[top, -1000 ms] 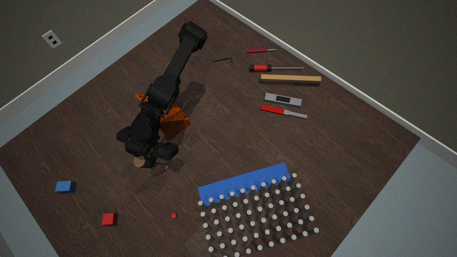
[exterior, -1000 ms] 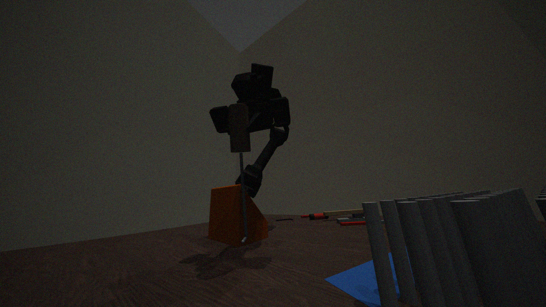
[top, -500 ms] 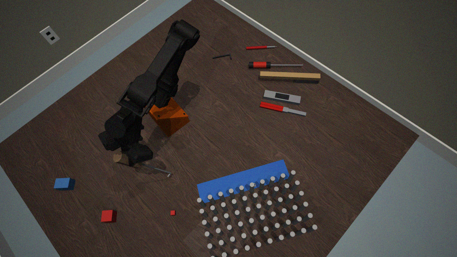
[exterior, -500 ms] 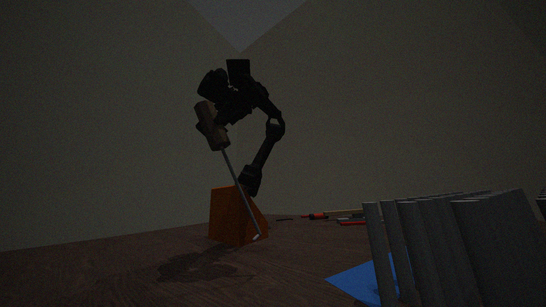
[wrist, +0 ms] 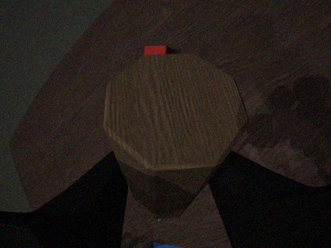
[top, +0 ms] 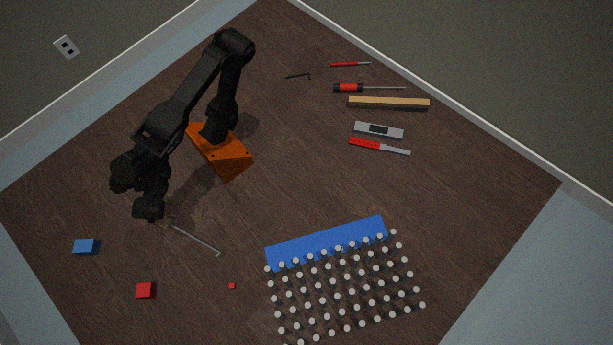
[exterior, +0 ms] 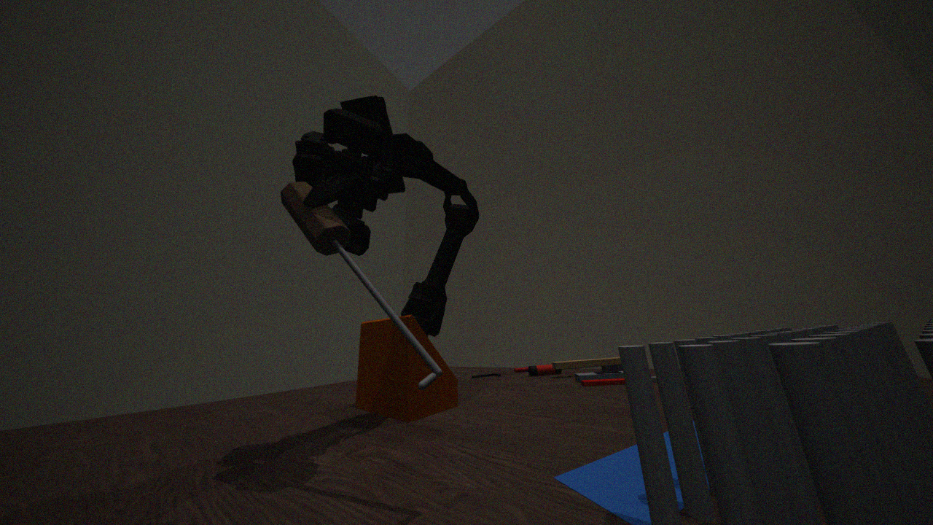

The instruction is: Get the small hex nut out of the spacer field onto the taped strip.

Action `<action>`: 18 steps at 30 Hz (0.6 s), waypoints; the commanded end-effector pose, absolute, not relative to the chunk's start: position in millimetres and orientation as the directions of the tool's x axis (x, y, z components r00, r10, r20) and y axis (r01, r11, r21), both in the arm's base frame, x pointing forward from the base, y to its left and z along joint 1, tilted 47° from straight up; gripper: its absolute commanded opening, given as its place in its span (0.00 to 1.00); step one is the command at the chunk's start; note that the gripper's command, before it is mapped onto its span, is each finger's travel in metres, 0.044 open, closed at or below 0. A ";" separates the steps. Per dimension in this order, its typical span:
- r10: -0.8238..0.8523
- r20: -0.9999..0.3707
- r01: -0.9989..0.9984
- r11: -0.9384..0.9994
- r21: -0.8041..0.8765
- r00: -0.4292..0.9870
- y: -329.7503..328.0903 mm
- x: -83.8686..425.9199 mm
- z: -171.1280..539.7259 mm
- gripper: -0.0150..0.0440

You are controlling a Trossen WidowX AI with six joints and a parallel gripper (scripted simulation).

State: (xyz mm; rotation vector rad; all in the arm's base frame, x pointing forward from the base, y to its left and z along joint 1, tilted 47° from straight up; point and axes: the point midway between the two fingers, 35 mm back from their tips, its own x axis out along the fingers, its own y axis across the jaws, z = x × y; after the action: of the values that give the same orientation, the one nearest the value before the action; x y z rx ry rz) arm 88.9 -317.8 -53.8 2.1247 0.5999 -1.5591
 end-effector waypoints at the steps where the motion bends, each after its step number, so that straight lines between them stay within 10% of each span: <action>1: 0.081 -0.960 0.464 -0.884 0.054 0.267 -323.7 76.7 -60.5 0.25; 18: 0.104 -0.958 -0.078 -0.989 -0.129 0.268 -327.4 28.2 -93.2 0.25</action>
State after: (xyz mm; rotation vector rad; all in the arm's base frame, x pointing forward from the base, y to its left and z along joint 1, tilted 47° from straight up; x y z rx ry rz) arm 37.9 -324.1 -88.1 2.5602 0.1371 -1.9345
